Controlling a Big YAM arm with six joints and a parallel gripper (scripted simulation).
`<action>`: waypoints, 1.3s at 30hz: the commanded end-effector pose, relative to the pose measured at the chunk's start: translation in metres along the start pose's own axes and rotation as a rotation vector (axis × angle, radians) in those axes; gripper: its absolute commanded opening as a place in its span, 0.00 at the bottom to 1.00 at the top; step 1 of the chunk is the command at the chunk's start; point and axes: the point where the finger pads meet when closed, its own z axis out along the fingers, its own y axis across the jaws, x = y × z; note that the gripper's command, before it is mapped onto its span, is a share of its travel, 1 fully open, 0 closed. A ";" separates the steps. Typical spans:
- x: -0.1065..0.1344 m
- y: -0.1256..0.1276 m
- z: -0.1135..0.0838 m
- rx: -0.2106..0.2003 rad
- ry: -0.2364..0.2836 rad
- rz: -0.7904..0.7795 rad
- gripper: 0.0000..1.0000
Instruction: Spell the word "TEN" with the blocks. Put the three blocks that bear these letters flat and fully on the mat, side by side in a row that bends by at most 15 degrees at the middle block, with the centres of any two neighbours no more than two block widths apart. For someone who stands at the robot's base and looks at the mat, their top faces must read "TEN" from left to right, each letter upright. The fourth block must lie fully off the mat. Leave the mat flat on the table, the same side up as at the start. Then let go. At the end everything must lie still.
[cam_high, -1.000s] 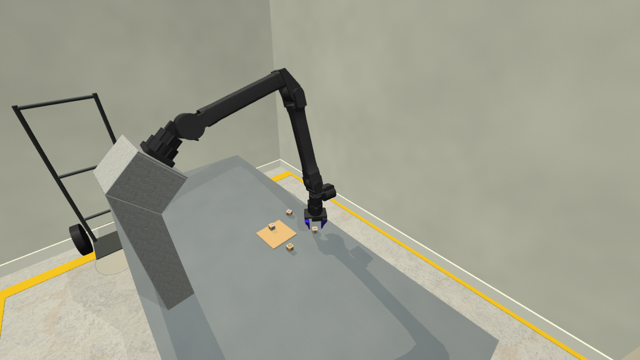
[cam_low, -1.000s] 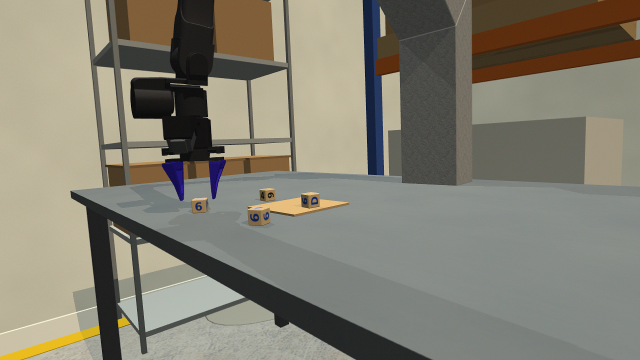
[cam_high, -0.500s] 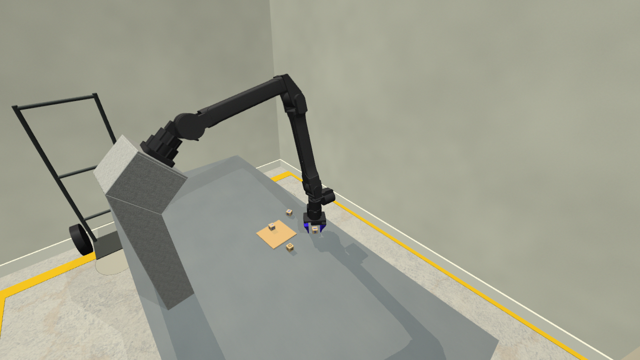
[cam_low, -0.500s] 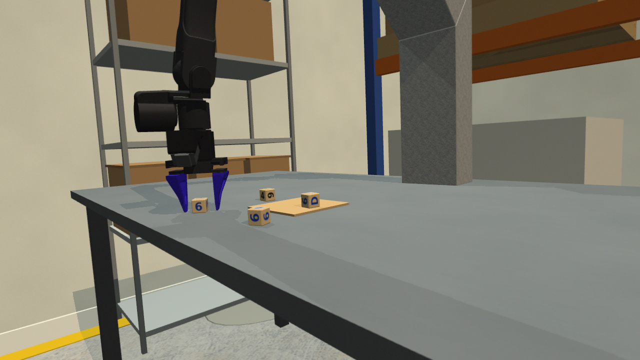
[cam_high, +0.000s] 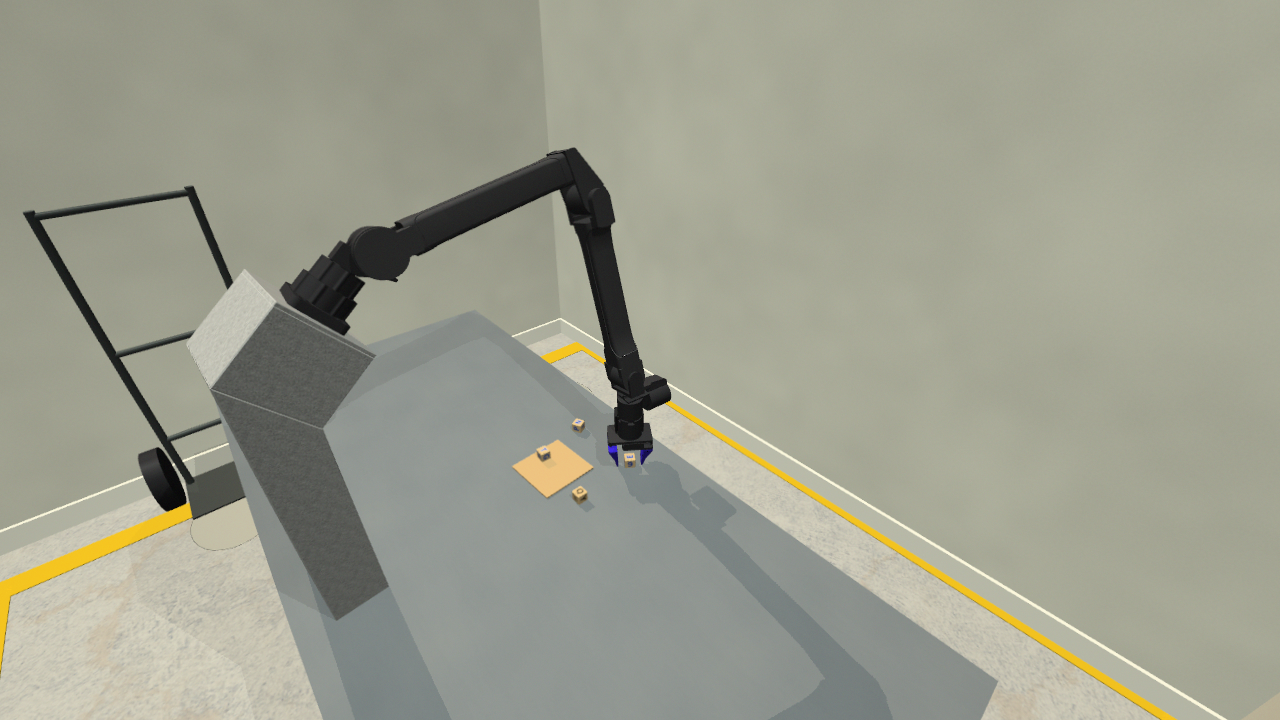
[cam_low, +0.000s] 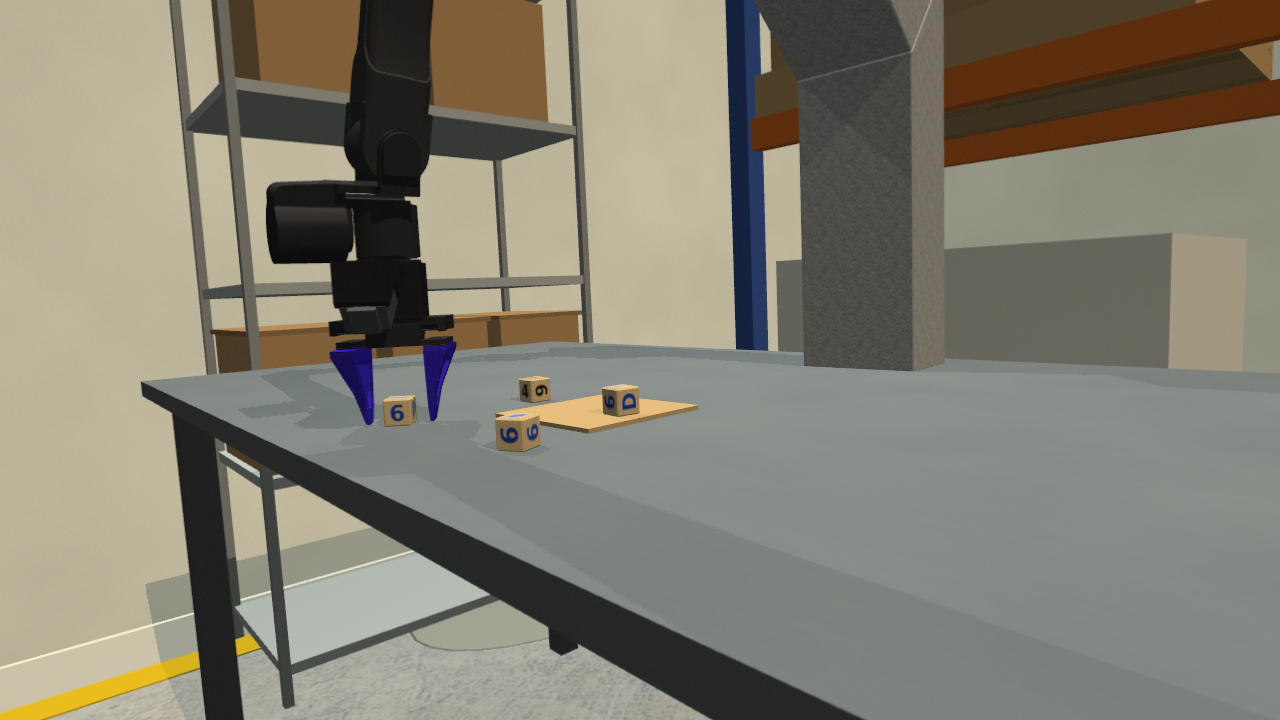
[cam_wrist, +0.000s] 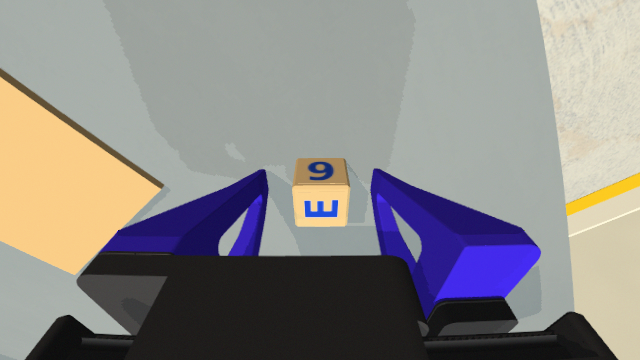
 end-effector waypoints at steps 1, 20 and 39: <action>-0.017 -0.005 -0.001 0.016 -0.022 -0.005 0.41; -0.017 -0.005 -0.001 0.016 -0.022 -0.005 0.22; -0.017 -0.005 -0.001 0.016 -0.022 -0.005 0.22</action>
